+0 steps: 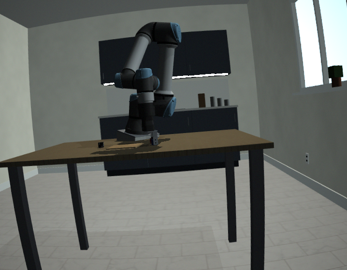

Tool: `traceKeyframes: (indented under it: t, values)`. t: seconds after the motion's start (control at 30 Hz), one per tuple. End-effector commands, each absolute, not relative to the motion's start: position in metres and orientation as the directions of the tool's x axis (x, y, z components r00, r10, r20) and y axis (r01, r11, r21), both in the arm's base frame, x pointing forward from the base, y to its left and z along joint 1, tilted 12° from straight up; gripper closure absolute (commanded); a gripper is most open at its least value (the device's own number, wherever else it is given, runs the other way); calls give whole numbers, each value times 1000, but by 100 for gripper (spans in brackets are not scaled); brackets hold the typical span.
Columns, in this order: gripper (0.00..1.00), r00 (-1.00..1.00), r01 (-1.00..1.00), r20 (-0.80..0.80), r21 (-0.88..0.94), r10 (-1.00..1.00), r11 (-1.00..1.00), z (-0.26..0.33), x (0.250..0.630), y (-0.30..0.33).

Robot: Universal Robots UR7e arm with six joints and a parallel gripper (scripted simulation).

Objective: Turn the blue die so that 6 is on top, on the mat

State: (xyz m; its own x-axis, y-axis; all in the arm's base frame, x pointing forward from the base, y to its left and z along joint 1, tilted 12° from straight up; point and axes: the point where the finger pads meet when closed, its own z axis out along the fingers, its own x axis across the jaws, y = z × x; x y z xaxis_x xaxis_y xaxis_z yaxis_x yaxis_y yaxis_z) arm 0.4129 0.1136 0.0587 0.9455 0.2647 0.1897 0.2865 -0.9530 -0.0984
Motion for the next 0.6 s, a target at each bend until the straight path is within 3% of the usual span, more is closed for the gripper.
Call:
traceKeyframes:
  t: [0.0,0.57]
  values:
    - [51,945,287,191,-98,265,-953,59,413,114]
    - [51,945,287,191,-98,265,-953,105,406,107]
